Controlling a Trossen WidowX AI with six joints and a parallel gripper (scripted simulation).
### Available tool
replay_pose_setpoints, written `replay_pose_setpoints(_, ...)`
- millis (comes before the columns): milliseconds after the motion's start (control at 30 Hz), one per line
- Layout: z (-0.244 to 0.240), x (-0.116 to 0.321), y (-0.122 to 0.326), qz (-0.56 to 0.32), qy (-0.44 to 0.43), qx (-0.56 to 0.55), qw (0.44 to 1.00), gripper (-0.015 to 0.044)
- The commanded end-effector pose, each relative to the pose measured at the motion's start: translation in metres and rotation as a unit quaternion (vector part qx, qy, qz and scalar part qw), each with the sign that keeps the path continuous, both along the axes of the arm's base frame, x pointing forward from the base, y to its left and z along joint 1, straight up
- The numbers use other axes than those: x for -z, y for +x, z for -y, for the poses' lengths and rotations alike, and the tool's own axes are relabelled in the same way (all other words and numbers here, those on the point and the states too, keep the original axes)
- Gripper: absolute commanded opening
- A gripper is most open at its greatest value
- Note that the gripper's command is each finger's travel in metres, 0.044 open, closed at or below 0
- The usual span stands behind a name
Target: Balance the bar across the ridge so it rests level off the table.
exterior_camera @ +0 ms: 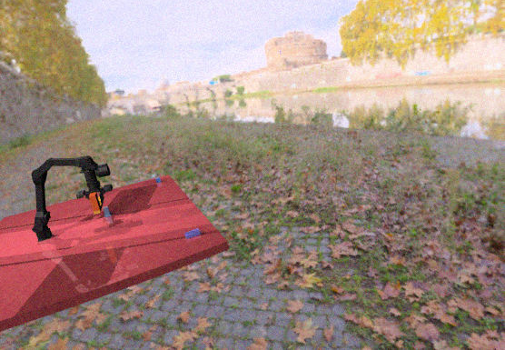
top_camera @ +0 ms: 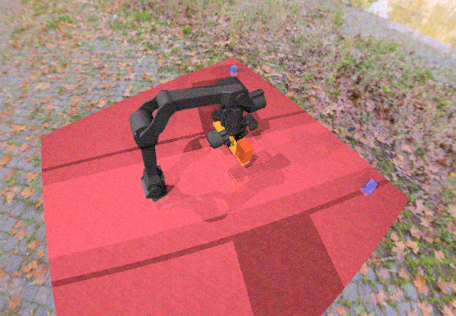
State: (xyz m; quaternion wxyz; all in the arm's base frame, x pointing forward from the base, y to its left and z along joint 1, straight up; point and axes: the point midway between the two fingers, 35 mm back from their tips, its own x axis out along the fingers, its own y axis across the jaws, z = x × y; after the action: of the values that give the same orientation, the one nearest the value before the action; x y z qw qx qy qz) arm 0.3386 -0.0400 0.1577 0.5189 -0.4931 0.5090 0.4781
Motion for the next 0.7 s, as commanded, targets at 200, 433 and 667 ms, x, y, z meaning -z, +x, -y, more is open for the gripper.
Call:
replay_pose_setpoints(200, -0.037, -0.004, 0.011, 0.006, 0.003, -0.001, 1.0, 0.0)
replay_pose_setpoints(433, -0.063, -0.004, 0.016, 0.006, 0.004, -0.002, 1.0, 0.0)
replay_pose_setpoints(667, -0.09, -0.004, 0.018, 0.006, 0.005, -0.003, 1.0, 0.0)
